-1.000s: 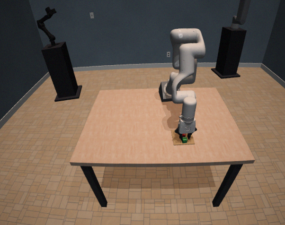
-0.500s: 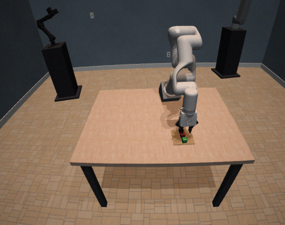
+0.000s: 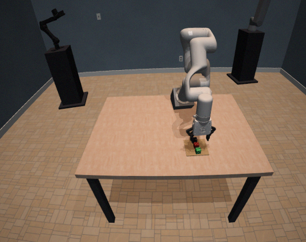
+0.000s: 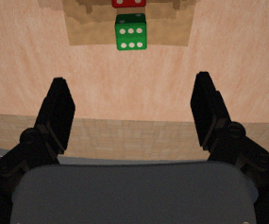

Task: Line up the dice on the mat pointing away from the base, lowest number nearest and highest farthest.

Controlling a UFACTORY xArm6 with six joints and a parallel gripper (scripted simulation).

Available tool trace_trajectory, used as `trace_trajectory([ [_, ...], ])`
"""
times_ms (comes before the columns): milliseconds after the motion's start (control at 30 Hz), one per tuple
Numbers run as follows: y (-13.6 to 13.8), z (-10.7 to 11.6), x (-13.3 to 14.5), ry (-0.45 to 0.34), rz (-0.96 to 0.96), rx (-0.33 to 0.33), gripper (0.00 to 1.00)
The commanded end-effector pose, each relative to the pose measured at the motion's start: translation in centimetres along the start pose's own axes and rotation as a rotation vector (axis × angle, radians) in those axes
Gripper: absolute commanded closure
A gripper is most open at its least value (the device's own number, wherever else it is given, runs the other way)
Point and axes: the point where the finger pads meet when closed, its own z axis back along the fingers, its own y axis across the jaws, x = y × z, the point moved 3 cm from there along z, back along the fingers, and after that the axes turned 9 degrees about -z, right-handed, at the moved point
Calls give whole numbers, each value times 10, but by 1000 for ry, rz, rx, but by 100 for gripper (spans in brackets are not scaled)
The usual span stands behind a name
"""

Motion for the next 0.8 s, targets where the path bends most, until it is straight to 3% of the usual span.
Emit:
trace_trajectory([
  [0, 0, 1, 1, -4, 0, 1, 0],
  [467, 0, 8, 1, -4, 0, 1, 0],
  [767, 0, 46, 1, -4, 0, 1, 0],
])
